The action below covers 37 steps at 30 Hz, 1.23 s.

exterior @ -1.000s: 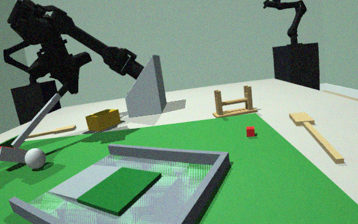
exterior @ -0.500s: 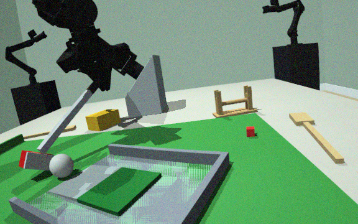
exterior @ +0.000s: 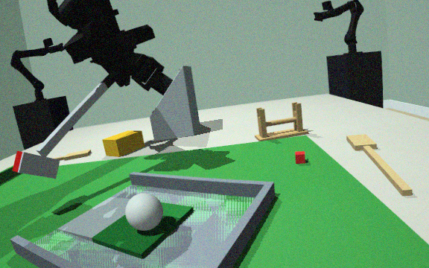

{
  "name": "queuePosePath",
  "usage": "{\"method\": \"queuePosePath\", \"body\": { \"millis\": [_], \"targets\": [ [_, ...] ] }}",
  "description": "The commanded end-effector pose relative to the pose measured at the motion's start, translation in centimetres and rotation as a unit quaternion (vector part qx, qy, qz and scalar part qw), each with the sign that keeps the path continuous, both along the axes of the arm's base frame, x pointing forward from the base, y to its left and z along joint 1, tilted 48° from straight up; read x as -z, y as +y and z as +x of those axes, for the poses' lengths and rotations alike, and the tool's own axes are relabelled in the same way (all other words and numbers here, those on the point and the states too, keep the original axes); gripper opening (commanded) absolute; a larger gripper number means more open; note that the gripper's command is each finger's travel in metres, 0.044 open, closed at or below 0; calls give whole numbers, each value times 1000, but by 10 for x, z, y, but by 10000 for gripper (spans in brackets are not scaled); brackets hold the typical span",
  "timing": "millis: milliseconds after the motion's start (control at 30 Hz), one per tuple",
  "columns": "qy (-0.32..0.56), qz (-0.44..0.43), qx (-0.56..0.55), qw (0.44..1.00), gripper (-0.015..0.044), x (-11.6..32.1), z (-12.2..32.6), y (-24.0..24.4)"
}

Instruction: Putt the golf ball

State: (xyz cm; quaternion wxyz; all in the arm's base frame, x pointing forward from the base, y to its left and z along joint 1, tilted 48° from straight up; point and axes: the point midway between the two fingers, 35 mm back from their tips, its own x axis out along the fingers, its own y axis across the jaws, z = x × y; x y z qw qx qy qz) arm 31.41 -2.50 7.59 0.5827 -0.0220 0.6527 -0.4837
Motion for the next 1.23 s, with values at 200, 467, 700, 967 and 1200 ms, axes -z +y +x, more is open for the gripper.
{"method": "queuePosePath", "body": {
  "millis": [200, 467, 700, 967, 1200],
  "targets": [
    [-2, 0, -3, 1000, 0, -4, 1, 6],
    [-2, 0, -3, 1000, 0, -4, 1, 6],
    [-2, 0, -3, 1000, 0, -4, 1, 6],
    [-2, 0, -3, 1000, 0, -4, 1, 6],
    [-2, 0, -3, 1000, 0, -4, 1, 6]
  ]
}}
